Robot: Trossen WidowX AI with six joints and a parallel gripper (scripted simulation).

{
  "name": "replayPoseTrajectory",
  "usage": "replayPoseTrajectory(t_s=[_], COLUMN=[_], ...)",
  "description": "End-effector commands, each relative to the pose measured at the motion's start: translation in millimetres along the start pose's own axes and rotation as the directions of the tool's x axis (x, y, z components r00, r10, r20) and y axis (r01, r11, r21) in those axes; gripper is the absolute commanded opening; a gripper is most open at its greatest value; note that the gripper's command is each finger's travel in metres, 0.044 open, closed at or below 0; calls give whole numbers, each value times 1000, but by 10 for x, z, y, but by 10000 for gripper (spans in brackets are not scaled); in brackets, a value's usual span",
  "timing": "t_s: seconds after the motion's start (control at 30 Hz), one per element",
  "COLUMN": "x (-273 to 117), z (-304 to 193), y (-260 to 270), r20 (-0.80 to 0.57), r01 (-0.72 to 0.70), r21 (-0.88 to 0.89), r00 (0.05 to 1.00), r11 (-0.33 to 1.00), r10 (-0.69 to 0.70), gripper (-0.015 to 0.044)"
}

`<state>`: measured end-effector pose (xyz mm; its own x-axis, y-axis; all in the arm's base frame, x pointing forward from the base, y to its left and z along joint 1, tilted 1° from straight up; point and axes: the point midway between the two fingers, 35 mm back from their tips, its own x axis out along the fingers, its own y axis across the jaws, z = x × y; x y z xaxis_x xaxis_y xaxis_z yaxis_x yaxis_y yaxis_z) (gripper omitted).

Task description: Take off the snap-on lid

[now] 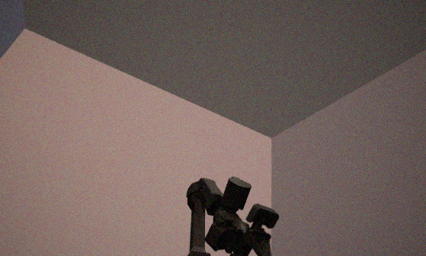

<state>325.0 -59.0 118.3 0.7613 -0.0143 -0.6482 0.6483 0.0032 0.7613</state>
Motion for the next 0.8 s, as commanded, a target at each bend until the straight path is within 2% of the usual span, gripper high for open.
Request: replayPoseTrajectory(t_s=[0.0,0.77], x=[-33,-141], z=[6,5], y=[71,376], r20=[3,3], r01=[-7,-8], r21=[0,0], r00=[1000,1000], r11=[1000,1000], r10=[7,8], gripper=[0,0])
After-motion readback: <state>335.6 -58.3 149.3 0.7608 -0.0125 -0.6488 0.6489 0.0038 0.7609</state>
